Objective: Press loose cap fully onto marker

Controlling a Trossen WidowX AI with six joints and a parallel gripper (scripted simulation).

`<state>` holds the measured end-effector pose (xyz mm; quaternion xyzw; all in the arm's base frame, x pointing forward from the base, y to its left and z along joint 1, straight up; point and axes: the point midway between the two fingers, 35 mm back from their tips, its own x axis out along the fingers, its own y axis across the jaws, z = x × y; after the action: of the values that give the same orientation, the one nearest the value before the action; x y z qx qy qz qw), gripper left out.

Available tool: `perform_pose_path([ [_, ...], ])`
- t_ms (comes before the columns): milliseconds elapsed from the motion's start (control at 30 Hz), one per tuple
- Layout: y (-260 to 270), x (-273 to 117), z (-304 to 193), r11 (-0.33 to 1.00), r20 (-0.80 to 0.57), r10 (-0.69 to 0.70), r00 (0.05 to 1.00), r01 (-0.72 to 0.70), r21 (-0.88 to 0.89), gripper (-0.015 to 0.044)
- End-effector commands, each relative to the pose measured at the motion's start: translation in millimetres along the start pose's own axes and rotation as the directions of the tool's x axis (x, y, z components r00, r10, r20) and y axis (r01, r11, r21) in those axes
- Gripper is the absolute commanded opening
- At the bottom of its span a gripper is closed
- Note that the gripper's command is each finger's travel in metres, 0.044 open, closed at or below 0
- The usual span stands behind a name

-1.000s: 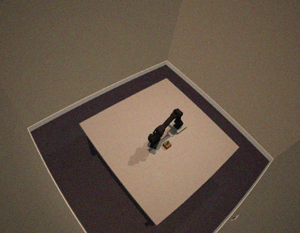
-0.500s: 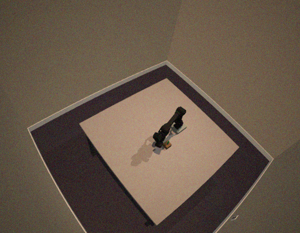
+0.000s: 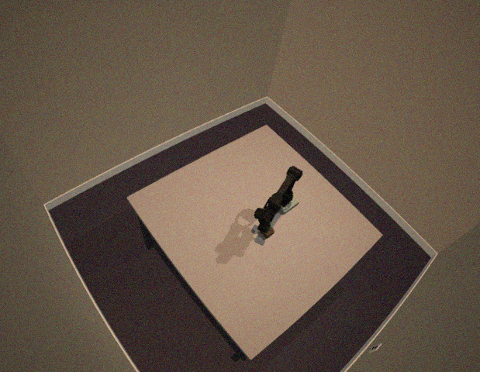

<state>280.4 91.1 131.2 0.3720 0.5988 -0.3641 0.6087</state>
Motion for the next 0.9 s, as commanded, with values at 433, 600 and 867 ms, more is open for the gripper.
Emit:
perform_pose_path([
  [433,-27.9,-11.5,-27.4,1.0,-0.007,0.003,1.0,-0.003,0.003,0.0],
  [600,-27.8,-8.3,-27.4,1.0,-0.007,0.003,1.0,-0.003,0.003,0.0],
  [867,-26.8,3.1,-27.4,1.0,-0.007,0.003,1.0,-0.003,0.003,0.0],
])
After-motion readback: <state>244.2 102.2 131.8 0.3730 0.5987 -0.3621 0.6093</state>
